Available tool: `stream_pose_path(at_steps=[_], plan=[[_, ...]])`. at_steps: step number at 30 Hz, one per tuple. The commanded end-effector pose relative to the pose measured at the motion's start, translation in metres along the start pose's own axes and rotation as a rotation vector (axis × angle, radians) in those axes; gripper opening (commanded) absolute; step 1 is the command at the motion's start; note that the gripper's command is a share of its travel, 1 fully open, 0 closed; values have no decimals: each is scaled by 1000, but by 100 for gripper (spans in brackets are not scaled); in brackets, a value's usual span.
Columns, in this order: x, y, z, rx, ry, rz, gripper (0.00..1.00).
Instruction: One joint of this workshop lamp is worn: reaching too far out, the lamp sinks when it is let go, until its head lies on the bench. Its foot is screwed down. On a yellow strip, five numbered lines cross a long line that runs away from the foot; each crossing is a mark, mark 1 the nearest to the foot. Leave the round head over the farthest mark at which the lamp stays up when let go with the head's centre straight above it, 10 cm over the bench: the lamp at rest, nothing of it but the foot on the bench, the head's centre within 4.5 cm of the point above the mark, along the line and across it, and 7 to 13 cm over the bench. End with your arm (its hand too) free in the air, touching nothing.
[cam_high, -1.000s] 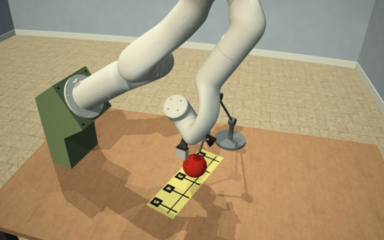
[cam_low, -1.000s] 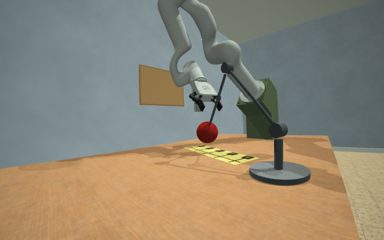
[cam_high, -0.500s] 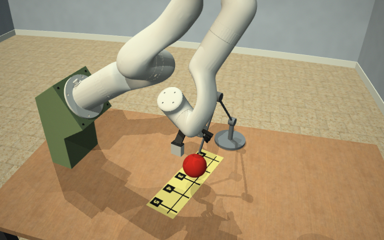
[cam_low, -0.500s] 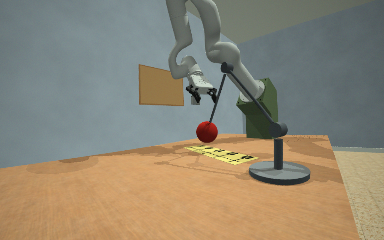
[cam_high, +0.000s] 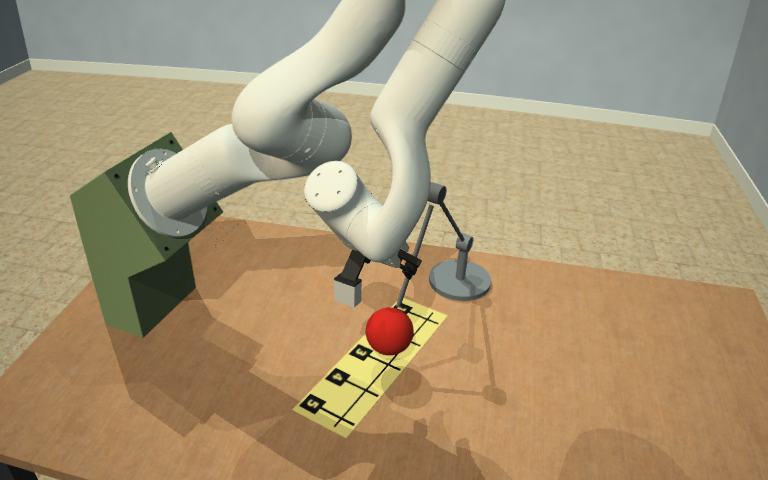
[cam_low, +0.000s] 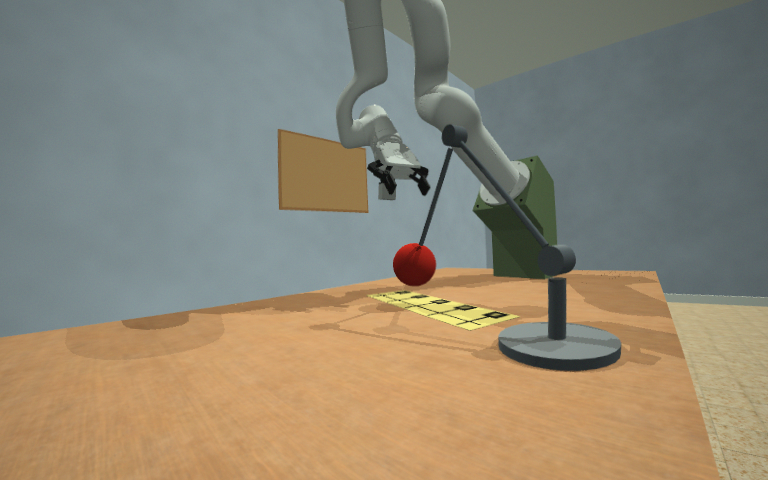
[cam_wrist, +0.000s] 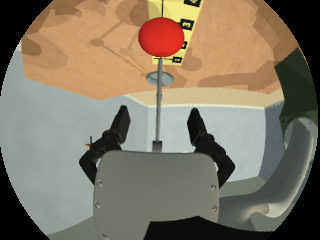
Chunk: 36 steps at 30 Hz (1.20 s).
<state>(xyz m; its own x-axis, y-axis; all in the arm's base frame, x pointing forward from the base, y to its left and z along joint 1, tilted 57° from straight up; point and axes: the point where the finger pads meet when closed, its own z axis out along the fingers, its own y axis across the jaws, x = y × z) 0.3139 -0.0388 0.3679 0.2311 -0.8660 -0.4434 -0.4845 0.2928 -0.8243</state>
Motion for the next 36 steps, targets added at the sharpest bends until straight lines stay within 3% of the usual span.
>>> stream_pose_path(at_steps=[1,8,36], plan=[[-1,-1,-11,1,-1,-1,100],[-1,-2,-20,1,0,-1,100],[-1,-2,-16,0,0,-1,100]])
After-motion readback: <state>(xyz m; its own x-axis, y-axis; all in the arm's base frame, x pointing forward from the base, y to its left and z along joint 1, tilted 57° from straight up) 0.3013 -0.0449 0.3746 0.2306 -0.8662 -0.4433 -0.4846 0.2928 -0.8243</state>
